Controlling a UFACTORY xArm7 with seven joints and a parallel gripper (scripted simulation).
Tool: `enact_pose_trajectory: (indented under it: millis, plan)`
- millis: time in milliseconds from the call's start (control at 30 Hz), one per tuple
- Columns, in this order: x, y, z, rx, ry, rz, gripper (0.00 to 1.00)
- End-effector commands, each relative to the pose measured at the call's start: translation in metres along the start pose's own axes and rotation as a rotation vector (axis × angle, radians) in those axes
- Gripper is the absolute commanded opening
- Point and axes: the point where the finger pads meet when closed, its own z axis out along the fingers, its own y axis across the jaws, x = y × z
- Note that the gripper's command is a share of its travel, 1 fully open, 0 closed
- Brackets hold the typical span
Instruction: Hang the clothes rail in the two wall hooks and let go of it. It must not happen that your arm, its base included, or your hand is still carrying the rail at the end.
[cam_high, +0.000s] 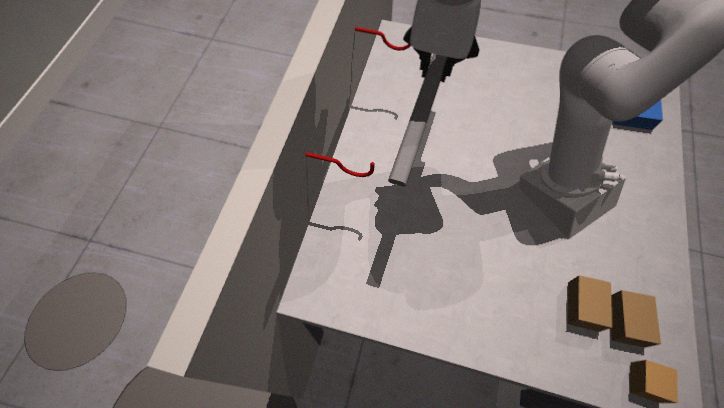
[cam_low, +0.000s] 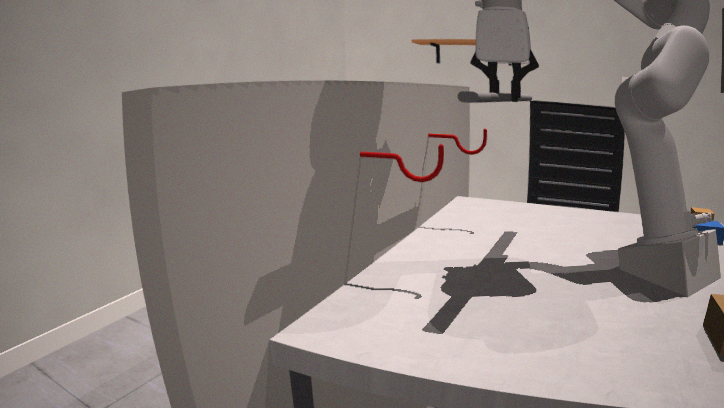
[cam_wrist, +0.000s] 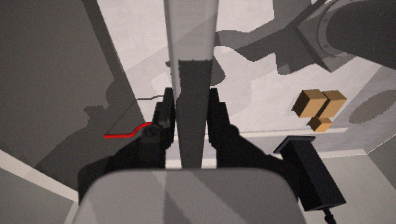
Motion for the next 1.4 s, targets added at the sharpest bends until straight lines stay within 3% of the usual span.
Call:
enact_pose_trajectory:
  millis: [0, 900, 1367]
  plan:
    - [0.0, -0.001, -0.001, 0.004, -0.002, -0.019, 0.0]
    - [0.0, -0.001, -0.001, 0.004, -0.001, -0.056, 0.0]
    - [-0.002, -0.025, -0.001, 0.004, -0.001, -0.057, 0.0]
